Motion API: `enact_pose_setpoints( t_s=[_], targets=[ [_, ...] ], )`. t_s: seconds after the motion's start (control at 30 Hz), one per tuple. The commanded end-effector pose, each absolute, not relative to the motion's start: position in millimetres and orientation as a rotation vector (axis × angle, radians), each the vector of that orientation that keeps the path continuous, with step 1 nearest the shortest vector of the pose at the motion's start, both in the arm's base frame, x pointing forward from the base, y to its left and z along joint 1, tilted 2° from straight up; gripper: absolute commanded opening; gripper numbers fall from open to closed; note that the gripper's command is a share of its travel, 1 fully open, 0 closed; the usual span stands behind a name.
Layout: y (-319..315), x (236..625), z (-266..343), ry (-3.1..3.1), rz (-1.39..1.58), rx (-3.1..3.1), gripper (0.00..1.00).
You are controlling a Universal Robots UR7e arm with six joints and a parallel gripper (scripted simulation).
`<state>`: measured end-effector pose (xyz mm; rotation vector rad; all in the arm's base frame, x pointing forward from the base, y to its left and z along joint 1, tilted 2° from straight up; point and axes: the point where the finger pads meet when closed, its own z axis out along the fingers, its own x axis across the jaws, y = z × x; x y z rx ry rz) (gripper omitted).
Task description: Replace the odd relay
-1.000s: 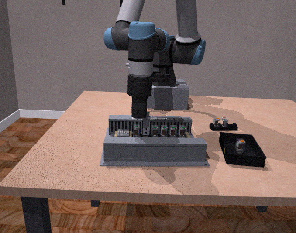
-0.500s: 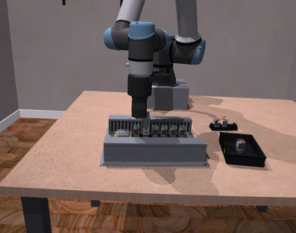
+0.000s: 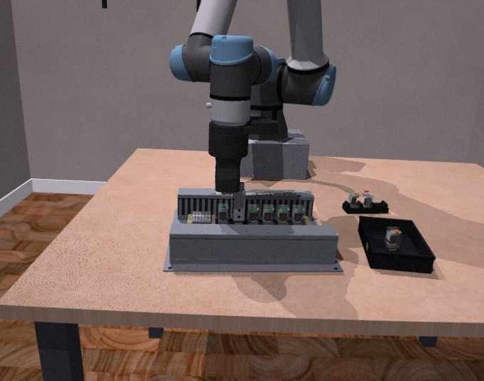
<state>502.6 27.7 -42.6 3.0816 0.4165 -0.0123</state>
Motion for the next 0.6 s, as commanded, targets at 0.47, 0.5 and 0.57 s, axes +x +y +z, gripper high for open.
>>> enact_pose_setpoints(
  t_s=[0.47,0.5,0.57],
  targets=[
    [27.5,503.1,-43.5,0.416,-0.010,3.081,0.00],
    [27.5,503.1,-43.5,0.416,-0.010,3.081,0.00],
    [27.5,503.1,-43.5,0.416,-0.010,3.081,0.00]
  ],
)
